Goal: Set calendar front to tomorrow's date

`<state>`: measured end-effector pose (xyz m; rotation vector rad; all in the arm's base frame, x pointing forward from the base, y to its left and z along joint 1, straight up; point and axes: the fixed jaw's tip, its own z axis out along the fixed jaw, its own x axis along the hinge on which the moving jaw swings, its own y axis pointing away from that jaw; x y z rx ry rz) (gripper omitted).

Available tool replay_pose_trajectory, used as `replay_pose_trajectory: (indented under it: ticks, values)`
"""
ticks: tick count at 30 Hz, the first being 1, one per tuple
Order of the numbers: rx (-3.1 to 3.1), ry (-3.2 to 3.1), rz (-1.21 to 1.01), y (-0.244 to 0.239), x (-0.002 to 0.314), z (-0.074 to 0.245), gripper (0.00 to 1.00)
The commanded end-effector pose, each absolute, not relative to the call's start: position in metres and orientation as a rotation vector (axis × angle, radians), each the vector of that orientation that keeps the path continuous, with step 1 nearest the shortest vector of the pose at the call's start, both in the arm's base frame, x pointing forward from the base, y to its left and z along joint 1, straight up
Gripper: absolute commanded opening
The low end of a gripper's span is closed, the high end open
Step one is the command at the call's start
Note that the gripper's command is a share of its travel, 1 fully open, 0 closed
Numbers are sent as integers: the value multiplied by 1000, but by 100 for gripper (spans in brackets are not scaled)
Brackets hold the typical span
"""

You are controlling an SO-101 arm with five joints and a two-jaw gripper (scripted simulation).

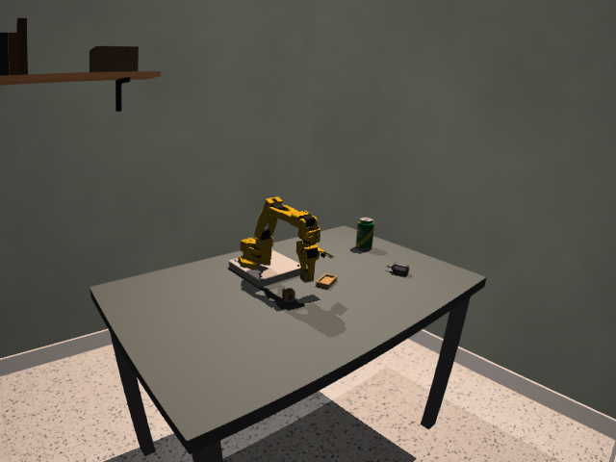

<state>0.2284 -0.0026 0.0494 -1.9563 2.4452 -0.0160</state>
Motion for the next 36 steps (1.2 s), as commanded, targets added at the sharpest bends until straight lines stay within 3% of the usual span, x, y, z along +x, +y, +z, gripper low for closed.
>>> replay_pose_trajectory:
  ticks: [1,9,27,36]
  values:
    - [-1974,2417,-27,2,229,53,0]
    - [-2014,2384,-26,10,229,53,0]
    - [-2514,1844,-16,113,198,53,0]
    - [-2578,1755,-15,126,190,53,0]
